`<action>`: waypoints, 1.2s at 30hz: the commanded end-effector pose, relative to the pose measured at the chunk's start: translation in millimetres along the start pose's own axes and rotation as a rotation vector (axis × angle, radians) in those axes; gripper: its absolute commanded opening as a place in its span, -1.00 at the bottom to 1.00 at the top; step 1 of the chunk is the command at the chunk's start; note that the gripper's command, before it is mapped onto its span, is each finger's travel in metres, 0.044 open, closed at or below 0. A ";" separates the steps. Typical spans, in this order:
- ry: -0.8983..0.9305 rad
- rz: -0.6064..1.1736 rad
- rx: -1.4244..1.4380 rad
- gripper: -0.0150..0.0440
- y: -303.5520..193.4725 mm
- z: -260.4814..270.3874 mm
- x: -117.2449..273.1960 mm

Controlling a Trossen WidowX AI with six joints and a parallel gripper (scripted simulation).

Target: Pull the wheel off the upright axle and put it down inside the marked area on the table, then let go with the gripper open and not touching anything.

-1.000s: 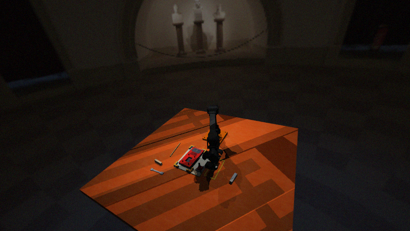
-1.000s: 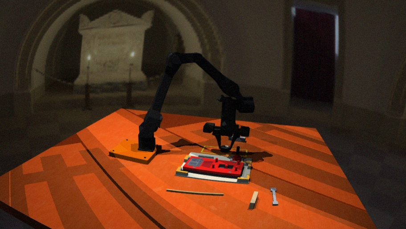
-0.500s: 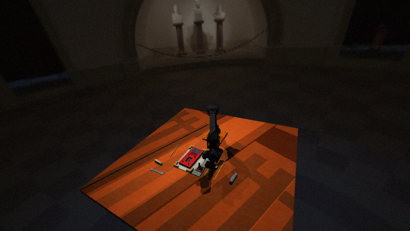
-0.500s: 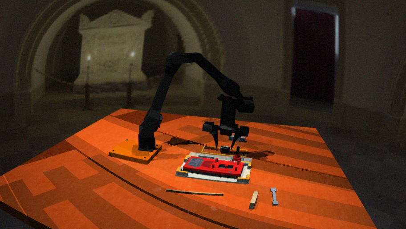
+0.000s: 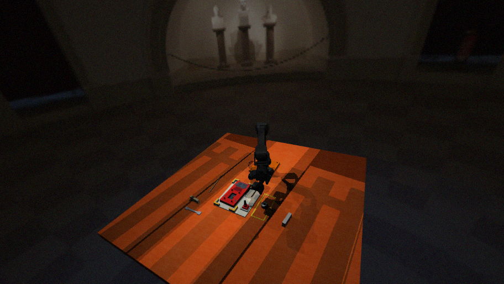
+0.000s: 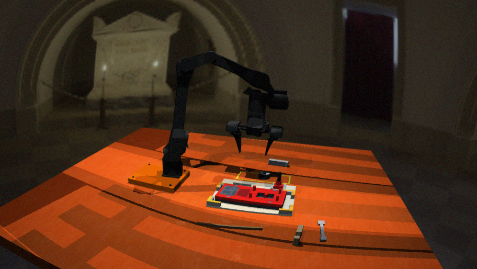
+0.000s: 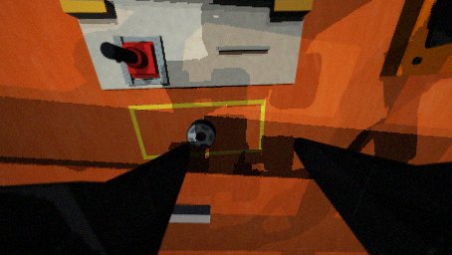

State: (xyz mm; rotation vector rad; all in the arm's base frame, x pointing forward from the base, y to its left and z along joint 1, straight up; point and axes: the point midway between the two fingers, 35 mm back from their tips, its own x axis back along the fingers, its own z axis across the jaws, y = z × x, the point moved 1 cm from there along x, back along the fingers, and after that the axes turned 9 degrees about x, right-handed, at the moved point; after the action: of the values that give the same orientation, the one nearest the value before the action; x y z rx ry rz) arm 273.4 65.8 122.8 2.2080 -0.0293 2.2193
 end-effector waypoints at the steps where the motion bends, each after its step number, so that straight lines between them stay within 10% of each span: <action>1: 0.016 0.000 -0.006 1.00 8.8 -32.6 20.1; 36: 0.015 0.000 -0.006 1.00 10.7 -40.1 23.0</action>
State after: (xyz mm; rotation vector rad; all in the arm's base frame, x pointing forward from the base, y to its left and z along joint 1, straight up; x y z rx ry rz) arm 233.6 56.5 145.2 2.1925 -0.0347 2.2369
